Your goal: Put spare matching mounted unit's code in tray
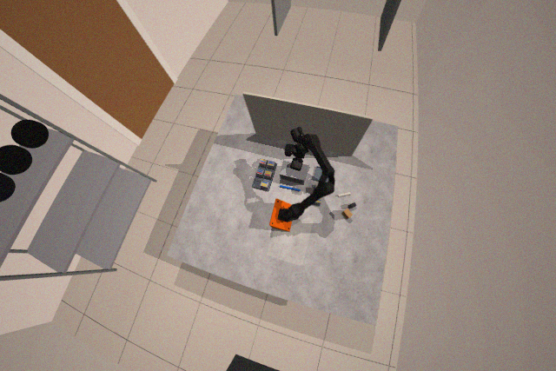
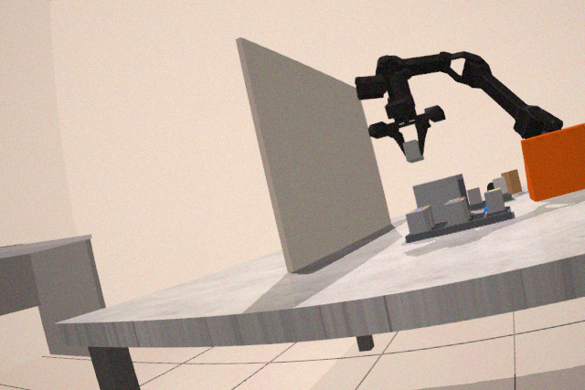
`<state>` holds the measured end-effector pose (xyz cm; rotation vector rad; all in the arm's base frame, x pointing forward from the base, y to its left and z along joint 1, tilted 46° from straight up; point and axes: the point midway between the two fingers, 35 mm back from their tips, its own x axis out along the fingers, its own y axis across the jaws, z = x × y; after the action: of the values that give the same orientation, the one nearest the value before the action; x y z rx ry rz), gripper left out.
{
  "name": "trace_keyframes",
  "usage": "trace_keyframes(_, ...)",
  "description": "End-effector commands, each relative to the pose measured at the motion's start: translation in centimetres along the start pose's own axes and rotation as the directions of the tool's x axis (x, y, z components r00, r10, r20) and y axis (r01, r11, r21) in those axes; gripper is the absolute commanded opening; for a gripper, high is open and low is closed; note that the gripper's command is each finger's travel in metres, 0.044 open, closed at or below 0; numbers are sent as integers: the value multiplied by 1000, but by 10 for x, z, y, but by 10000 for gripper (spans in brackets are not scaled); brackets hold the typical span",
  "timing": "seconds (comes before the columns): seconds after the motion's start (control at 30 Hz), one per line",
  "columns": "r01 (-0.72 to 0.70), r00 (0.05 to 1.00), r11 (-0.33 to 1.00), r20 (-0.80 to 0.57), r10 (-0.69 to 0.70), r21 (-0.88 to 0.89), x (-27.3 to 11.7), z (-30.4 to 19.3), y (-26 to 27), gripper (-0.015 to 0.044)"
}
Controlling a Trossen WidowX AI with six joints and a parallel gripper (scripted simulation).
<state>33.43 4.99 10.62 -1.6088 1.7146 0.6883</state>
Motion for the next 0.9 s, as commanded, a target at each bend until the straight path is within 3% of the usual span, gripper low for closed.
trace_keyframes(0.0,15,1000,1000,-9,-15,5,-4,-33,-9,0)
trace_keyframes(0.53,4,995,1000,-102,-1,27,-2,-171,-8,0)
trace_keyframes(0.87,2,994,1000,-106,1,28,1,-176,-7,0)
